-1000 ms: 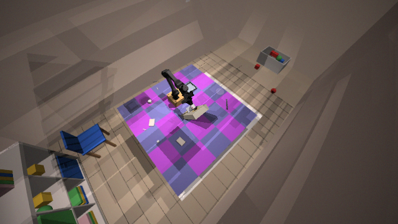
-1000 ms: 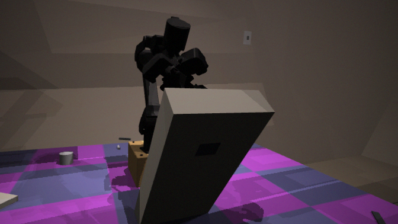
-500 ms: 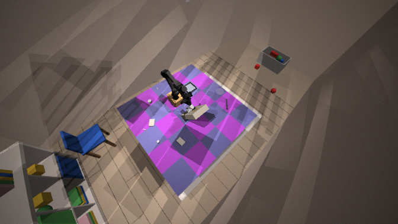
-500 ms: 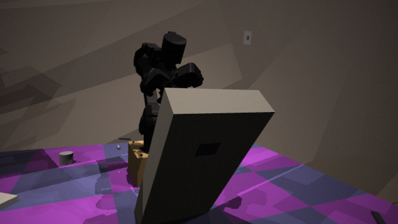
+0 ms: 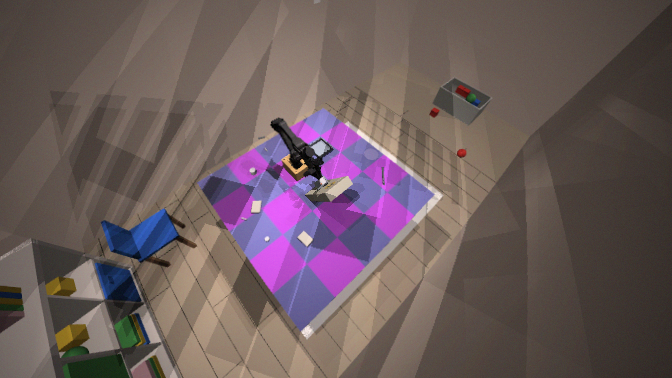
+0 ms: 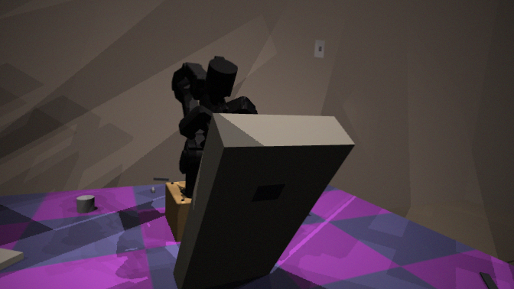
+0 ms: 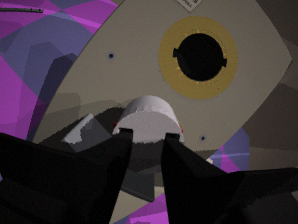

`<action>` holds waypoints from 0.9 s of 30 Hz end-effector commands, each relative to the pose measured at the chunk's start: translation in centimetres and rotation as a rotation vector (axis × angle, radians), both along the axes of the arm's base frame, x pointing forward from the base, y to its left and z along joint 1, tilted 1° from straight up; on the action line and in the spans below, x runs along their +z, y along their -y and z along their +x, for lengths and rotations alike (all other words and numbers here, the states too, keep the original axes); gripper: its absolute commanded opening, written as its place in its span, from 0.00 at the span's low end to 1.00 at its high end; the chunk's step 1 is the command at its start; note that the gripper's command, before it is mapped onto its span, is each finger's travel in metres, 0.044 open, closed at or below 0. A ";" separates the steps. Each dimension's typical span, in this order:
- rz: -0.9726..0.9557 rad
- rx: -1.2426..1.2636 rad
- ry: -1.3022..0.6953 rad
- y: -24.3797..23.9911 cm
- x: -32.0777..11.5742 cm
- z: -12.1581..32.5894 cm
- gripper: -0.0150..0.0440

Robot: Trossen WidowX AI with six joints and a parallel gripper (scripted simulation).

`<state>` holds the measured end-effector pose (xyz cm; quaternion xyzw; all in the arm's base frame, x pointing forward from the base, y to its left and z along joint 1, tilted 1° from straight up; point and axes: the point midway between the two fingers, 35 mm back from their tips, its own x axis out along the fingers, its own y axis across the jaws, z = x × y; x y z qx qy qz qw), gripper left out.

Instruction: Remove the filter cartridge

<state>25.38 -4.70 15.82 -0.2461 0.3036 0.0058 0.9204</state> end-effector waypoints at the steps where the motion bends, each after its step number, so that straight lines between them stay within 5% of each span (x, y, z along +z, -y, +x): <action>1: -0.001 0.000 0.003 0.0 0.1 0.1 0.43; 11: -0.005 0.002 0.012 0.0 -0.3 -0.2 0.43; 22: -0.006 0.003 0.017 0.6 6.5 3.2 0.43; 27: -0.007 0.001 0.027 0.7 10.4 3.1 0.66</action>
